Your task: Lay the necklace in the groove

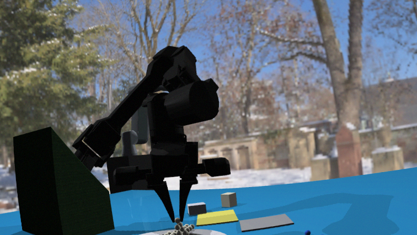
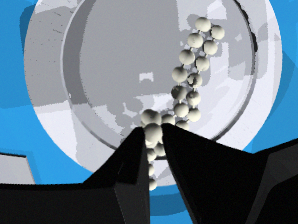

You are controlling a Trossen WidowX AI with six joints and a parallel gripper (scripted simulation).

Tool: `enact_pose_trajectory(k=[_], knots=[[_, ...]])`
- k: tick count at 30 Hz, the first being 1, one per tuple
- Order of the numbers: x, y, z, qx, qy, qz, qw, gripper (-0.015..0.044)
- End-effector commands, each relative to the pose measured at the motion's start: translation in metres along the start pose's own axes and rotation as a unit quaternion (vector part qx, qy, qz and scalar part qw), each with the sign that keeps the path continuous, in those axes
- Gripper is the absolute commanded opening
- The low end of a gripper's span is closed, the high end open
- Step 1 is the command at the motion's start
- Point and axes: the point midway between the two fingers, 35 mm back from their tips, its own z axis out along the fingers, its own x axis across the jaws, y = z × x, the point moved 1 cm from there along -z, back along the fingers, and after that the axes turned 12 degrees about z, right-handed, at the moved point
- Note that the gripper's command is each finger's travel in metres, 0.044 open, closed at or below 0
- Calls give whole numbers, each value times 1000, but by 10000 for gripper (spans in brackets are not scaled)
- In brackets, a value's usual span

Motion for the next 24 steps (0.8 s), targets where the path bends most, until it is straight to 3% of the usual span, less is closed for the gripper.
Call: enact_pose_trajectory(k=[1, 24], knots=[[1, 3, 4, -3, -1, -4, 1000, 0], [1, 3, 27, -3, 0, -4, 1000, 0]])
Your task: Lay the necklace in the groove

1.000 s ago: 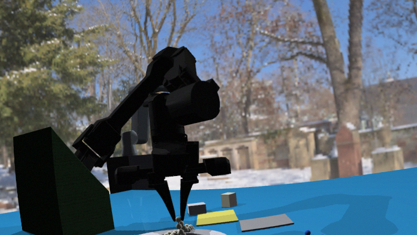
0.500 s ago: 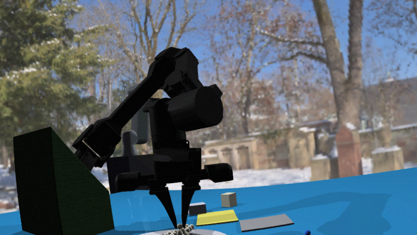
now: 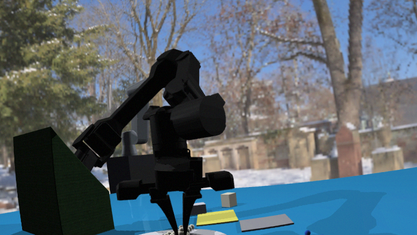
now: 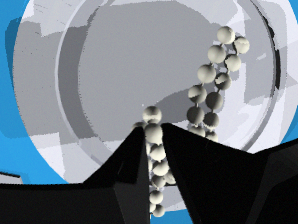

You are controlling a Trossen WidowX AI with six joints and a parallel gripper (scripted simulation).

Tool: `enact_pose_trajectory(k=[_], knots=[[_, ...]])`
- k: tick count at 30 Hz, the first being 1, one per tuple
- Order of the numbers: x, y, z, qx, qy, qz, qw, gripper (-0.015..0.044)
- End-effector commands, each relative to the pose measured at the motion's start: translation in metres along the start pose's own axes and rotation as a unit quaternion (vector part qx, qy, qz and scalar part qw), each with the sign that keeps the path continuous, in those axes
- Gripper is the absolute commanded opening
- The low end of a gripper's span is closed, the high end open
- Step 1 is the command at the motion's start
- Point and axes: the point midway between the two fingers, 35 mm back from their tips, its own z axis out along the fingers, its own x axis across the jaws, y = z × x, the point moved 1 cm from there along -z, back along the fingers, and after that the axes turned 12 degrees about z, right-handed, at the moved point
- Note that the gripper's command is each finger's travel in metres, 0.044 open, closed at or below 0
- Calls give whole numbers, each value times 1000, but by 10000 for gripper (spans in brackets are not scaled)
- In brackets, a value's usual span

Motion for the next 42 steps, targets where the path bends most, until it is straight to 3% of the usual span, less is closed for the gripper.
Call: enact_pose_trajectory(k=[1, 4, 21, 42], knots=[[-2, -2, 3, 4, -2, 4, 1000, 0], [-2, -2, 3, 4, -2, 4, 1000, 0], [-1, 0, -11, 1, -1, 2, 1000, 440], [-4, -1, -25, 3, -2, 4, 1000, 440]])
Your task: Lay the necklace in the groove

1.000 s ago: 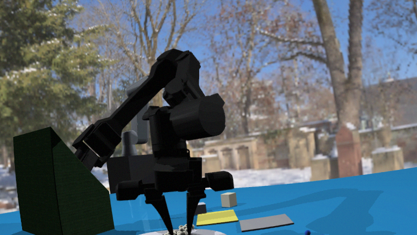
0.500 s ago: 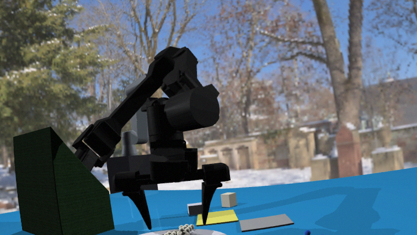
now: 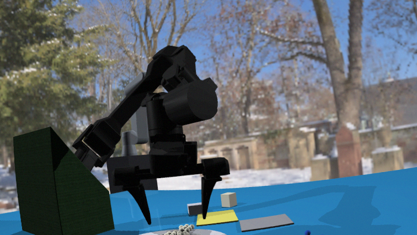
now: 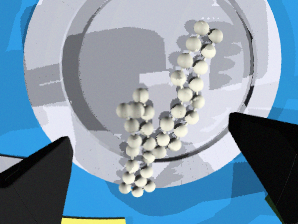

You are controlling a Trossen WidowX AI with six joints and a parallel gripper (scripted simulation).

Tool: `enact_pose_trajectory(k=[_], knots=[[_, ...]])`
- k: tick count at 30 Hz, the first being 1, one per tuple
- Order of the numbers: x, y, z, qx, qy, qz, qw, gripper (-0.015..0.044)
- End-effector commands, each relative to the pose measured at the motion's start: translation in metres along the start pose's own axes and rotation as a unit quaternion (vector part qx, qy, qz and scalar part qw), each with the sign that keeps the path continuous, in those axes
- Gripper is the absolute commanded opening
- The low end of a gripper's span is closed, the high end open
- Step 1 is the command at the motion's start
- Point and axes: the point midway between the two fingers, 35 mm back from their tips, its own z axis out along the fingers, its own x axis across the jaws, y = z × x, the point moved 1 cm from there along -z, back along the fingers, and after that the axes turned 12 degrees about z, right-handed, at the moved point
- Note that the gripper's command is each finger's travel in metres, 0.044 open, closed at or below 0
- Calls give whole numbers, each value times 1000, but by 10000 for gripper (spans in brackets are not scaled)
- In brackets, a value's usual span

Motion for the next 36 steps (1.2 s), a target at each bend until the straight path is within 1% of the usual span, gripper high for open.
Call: enact_pose_trajectory(k=[1, 9, 11, 12, 17, 23, 26, 36], knots=[[0, 1, -1, -3, -2, -3, 1000, 440], [0, 1, -1, -3, -2, -3, 1000, 440], [-3, -1, -3, -3, -2, 1, 1000, 387], [-7, -3, -5, -3, -2, 7, 1000, 380], [-15, -7, -8, -3, -2, 16, 1000, 380], [-15, -7, 8, -2, -2, 16, 1000, 380], [-11, -6, 1, -4, 1, 10, 1000, 380], [-12, -6, 14, -3, 0, 13, 1000, 380]])
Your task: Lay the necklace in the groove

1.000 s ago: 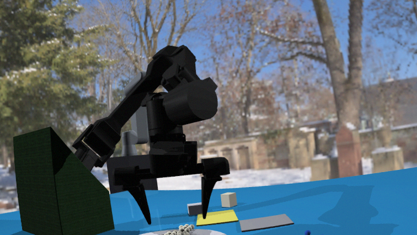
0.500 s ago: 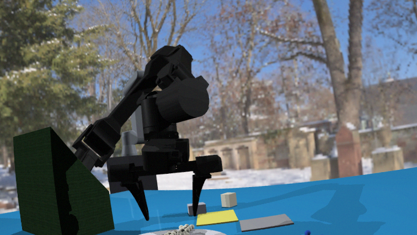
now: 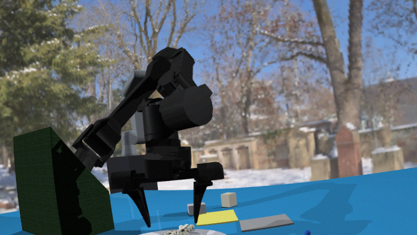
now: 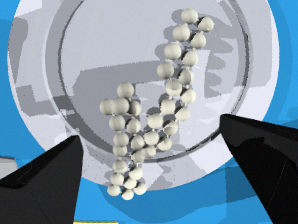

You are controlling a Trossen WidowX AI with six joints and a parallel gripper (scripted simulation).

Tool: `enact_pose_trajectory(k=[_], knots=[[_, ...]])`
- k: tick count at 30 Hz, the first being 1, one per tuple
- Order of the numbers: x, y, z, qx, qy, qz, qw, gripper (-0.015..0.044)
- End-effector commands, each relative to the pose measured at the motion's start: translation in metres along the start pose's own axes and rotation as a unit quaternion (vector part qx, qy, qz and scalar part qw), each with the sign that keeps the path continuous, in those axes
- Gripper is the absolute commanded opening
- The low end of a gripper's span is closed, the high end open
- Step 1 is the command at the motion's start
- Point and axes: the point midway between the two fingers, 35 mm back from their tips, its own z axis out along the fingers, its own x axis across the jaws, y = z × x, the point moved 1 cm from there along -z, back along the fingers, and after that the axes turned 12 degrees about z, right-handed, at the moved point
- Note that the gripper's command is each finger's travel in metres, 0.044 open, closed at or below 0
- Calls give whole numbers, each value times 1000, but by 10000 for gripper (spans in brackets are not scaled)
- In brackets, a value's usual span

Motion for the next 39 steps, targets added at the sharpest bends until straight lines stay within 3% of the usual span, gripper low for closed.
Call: enact_pose_trajectory(k=[1, 18, 28, 39], knots=[[-2, -1, 8, 3, -1, 6, 1000, 380], [-5, -2, 25, 5, -2, 9, 1000, 380], [-3, -1, 23, 1, -3, 5, 1000, 118], [-3, -1, 23, 1, -3, 5, 1000, 44]])
